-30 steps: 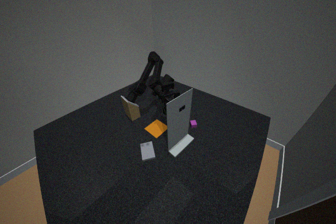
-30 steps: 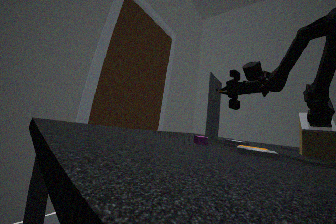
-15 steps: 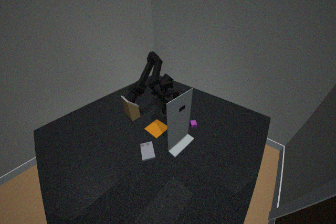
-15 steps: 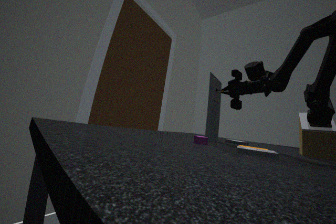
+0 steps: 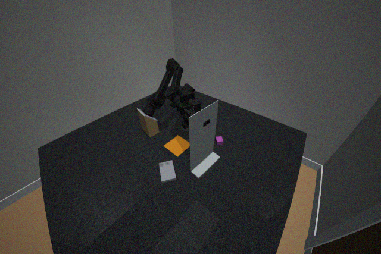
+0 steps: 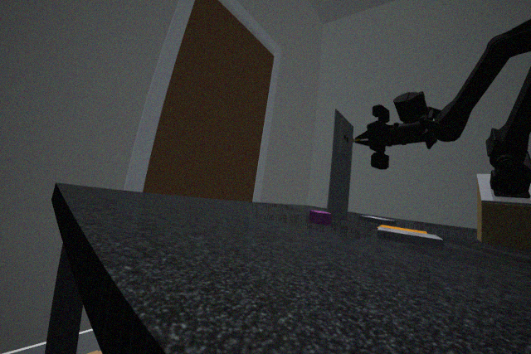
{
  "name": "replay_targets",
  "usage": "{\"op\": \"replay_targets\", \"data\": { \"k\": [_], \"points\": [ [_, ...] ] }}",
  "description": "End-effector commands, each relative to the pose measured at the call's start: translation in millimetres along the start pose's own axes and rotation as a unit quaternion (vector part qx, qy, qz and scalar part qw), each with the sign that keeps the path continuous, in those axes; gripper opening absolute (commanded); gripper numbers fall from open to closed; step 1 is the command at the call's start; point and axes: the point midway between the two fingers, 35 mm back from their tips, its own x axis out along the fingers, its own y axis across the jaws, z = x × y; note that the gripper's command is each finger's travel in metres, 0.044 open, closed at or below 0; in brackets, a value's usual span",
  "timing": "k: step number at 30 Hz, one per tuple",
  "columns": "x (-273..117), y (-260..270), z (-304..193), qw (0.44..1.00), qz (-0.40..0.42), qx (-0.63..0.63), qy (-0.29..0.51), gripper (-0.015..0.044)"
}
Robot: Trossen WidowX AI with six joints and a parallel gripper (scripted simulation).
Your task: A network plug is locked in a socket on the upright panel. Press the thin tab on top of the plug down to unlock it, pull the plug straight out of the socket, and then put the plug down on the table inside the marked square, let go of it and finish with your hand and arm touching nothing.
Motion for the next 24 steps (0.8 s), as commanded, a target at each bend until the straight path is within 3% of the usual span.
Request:
{"op": "replay_targets", "data": {
  "k": [1, 24],
  "points": [
    [-3, -1, 0, 1.000, 0.000, 0.001, -0.002, 0.0000],
    [-14, -1, -5, 1.000, 0.000, 0.001, -0.002, 0.0000]
  ]
}}
